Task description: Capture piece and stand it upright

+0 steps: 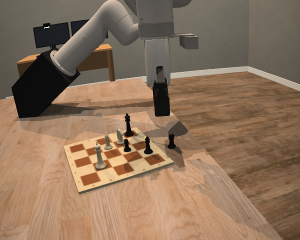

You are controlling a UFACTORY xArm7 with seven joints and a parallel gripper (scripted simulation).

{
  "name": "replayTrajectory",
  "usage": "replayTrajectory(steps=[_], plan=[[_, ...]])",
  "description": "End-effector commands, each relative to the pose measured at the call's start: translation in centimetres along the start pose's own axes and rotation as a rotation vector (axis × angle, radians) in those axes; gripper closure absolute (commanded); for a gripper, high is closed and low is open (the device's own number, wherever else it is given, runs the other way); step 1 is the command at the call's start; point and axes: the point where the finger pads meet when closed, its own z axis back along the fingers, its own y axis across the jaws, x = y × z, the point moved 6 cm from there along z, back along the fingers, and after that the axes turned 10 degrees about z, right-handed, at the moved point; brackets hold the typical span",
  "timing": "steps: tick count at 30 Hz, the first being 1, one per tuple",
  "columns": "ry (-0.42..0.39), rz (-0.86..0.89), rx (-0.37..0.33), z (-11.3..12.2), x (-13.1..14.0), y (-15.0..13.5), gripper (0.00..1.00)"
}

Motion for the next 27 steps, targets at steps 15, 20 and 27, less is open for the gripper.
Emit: replayTrajectory(steps=[15, 20, 27], plan=[[0.005, -0.965, 0.019, 2.5, 14.0, 3.5, 0.0], [0.007, -1.174, 0.02, 2.7, 15.4, 3.6, 0.0], [-0.006, -1.518, 0.003, 2.7, 15.5, 3.7, 0.57]])
